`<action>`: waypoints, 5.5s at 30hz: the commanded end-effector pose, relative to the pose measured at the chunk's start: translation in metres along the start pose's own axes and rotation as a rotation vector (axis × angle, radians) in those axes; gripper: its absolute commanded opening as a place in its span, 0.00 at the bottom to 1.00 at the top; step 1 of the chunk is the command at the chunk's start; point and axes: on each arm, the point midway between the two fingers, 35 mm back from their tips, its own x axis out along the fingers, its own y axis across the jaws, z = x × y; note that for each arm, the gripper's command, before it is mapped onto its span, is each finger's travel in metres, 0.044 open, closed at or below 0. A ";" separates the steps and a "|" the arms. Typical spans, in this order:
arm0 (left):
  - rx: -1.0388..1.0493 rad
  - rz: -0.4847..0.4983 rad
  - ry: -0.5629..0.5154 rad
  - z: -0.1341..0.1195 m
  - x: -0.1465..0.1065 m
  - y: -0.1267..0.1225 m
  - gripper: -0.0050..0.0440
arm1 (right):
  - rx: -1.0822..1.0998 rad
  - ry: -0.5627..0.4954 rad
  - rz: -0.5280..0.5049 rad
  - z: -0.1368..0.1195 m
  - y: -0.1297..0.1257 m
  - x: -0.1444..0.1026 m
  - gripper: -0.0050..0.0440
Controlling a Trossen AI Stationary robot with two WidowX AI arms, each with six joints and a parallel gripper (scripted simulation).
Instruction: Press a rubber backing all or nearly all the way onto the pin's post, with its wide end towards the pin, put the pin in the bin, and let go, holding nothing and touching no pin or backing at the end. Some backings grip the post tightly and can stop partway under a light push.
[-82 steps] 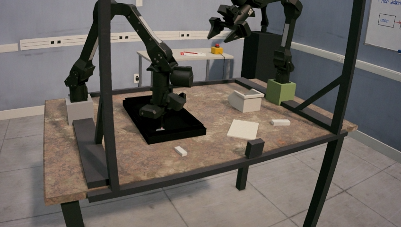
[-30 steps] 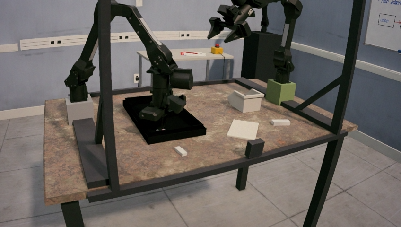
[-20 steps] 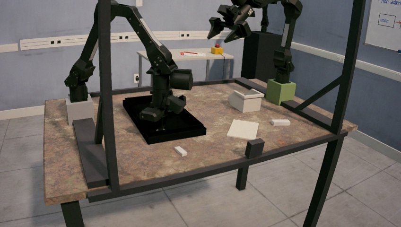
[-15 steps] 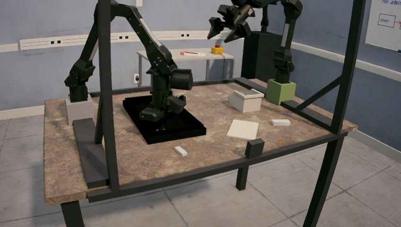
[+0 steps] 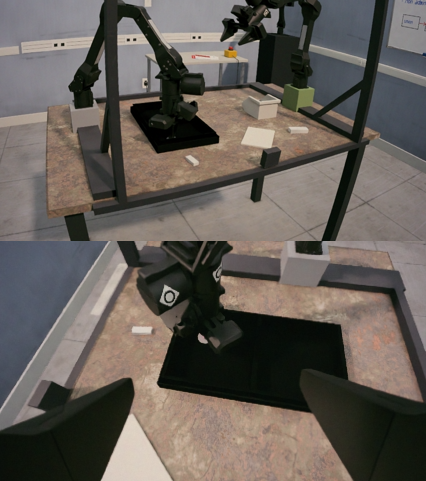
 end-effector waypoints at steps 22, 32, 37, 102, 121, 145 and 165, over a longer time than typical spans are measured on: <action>-0.002 0.013 0.008 0.007 -0.005 0.002 0.00 | -0.002 -0.026 -0.002 0.008 0.000 -0.007 1.00; -0.002 0.011 0.009 0.006 -0.005 0.001 0.00 | -0.002 -0.026 -0.002 0.008 0.000 -0.007 1.00; -0.002 0.012 0.008 0.007 -0.006 0.001 0.00 | -0.002 -0.026 -0.002 0.008 0.000 -0.007 1.00; 0.002 0.016 0.014 -0.011 -0.025 0.288 0.00 | 0.224 -0.124 -0.317 -0.218 -0.047 -0.131 1.00; 0.002 0.008 0.021 -0.014 -0.008 0.286 0.00 | 0.224 -0.133 -0.320 -0.213 -0.047 -0.134 1.00; 0.002 0.011 0.018 -0.013 0.001 0.287 0.00 | 0.224 -0.133 -0.320 -0.213 -0.047 -0.134 1.00; 0.003 0.039 -0.006 -0.007 -0.017 0.292 0.39 | 0.224 -0.133 -0.320 -0.213 -0.047 -0.134 1.00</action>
